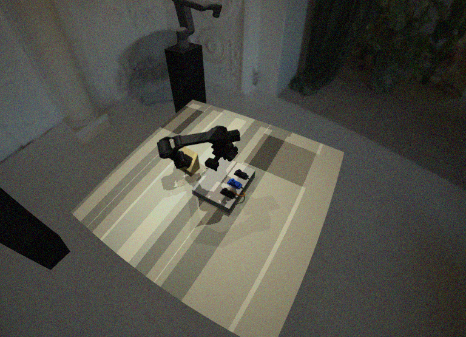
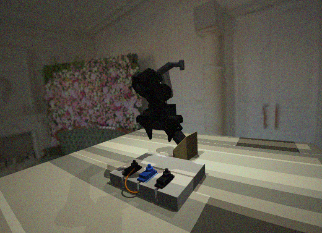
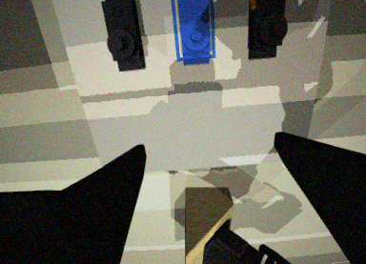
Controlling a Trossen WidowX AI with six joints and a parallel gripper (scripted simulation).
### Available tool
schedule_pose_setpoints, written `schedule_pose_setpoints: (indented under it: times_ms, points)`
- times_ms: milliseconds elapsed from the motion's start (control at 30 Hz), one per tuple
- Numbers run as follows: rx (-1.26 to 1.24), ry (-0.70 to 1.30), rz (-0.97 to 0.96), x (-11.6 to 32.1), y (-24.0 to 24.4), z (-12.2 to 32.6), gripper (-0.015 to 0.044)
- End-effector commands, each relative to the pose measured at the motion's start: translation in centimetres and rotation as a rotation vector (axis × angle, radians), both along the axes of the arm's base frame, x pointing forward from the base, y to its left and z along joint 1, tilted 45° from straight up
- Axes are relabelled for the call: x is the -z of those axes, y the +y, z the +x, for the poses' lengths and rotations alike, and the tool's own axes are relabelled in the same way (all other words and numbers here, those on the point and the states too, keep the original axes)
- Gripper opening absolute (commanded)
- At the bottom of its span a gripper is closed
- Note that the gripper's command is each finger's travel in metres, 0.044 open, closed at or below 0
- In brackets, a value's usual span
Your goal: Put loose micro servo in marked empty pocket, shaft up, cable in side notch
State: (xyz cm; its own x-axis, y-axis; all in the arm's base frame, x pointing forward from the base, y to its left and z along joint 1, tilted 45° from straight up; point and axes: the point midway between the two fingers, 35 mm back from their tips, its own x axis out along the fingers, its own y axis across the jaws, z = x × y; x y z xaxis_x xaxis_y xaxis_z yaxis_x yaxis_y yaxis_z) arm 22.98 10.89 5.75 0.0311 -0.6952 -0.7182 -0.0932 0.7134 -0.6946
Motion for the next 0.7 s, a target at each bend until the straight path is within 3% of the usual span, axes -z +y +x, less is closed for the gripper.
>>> schedule_pose_setpoints:
  times_ms: [0,233,667]
  points:
    - [0.012,0.010,-0.009,-0.1,-0.2,-0.6,0.0440]
    - [-0.055,0.057,-0.024,-2.6,2.9,-0.2,0.0440]
    - [-0.058,0.059,-0.024,-2.7,3.0,-0.2,0.0440]
